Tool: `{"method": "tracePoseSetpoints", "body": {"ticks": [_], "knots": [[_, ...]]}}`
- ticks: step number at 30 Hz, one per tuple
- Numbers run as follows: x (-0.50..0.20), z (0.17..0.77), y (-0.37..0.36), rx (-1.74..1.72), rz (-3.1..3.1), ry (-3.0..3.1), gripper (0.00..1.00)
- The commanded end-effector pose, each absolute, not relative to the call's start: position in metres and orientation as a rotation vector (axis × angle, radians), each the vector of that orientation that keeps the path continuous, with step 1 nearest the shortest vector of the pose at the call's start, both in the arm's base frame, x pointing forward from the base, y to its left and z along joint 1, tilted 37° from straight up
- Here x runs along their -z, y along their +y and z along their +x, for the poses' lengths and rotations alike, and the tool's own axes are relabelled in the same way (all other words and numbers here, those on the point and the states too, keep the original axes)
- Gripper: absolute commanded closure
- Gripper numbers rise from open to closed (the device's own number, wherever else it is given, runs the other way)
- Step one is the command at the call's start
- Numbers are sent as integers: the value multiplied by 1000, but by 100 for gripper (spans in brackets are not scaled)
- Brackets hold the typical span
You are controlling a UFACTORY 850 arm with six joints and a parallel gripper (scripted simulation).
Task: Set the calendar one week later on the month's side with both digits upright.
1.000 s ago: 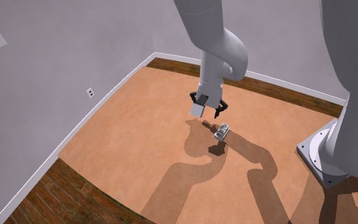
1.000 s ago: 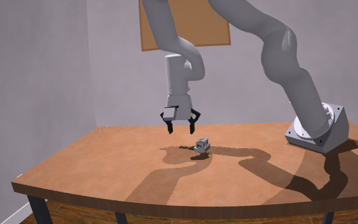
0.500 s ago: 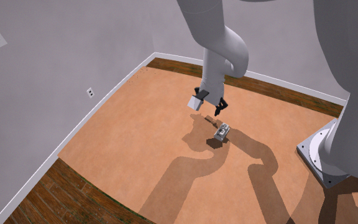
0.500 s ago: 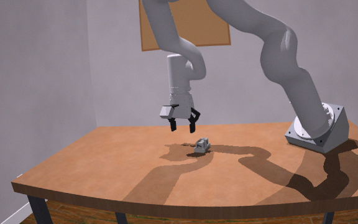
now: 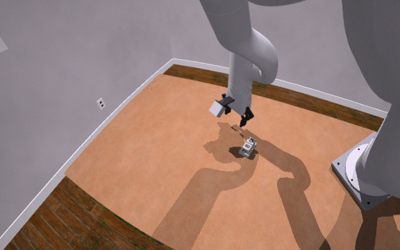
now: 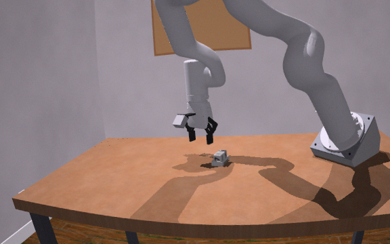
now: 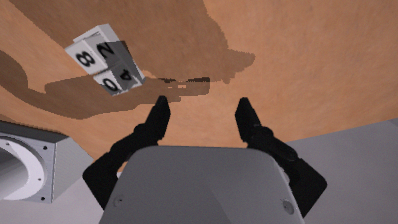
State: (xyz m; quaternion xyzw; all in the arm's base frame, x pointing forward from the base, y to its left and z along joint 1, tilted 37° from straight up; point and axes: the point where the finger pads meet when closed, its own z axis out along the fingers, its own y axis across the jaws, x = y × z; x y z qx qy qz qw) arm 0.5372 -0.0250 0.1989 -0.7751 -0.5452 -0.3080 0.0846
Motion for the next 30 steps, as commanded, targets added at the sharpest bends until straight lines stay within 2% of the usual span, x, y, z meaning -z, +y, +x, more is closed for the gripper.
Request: {"method": "tracePoseSetpoints", "body": {"ticks": [1, 30], "knots": [[-193, 541, -22, 919, -2313, -1625, 0], [-177, 549, -13, 919, -2313, -1625, 0]]}}
